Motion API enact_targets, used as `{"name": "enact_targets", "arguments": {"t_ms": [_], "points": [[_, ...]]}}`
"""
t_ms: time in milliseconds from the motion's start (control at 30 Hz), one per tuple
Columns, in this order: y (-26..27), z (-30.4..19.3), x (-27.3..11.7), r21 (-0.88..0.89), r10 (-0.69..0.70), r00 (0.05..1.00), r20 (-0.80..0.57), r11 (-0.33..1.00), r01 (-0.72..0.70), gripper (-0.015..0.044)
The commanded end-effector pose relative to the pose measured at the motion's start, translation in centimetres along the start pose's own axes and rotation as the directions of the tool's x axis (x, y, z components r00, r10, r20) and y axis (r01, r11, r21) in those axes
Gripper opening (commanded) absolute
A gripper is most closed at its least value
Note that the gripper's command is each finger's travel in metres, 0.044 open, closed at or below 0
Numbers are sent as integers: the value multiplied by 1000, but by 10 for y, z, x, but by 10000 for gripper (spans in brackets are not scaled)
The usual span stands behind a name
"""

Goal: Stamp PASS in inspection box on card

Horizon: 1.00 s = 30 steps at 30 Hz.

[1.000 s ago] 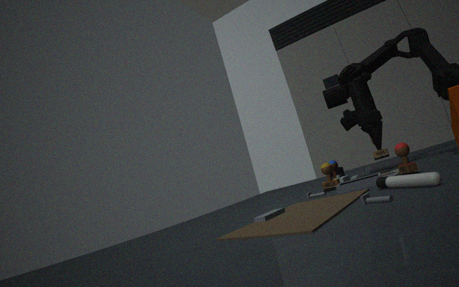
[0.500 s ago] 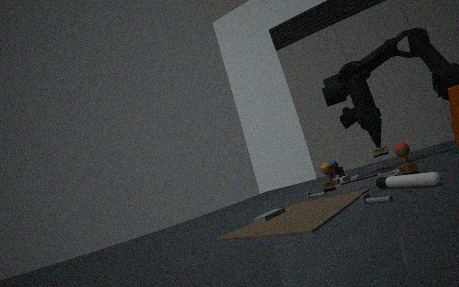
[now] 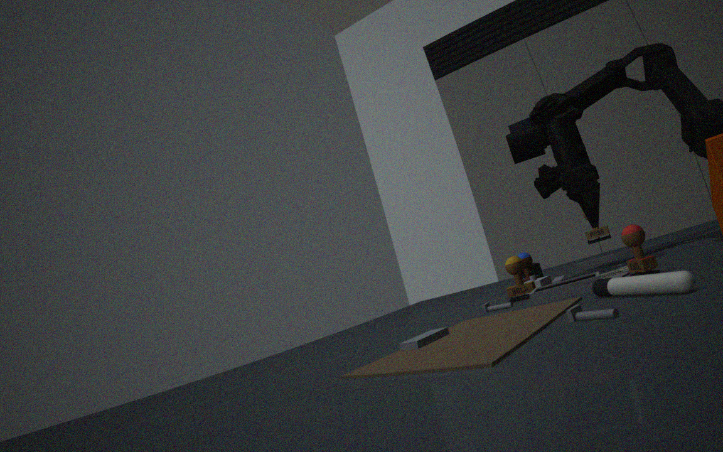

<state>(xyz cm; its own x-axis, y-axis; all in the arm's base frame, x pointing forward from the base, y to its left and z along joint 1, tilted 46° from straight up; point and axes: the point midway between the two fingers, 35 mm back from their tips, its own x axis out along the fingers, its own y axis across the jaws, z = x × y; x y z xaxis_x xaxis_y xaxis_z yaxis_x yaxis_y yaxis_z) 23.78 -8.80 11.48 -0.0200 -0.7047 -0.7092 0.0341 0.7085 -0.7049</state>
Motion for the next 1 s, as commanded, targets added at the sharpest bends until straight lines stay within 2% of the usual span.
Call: {"name": "enact_targets", "arguments": {"t_ms": [0,967], "points": [[1,1,-3,6,5,1000,4,1000,-5,0],[0,-1,-17,5,5,1000,3,1000,-5,0]]}}
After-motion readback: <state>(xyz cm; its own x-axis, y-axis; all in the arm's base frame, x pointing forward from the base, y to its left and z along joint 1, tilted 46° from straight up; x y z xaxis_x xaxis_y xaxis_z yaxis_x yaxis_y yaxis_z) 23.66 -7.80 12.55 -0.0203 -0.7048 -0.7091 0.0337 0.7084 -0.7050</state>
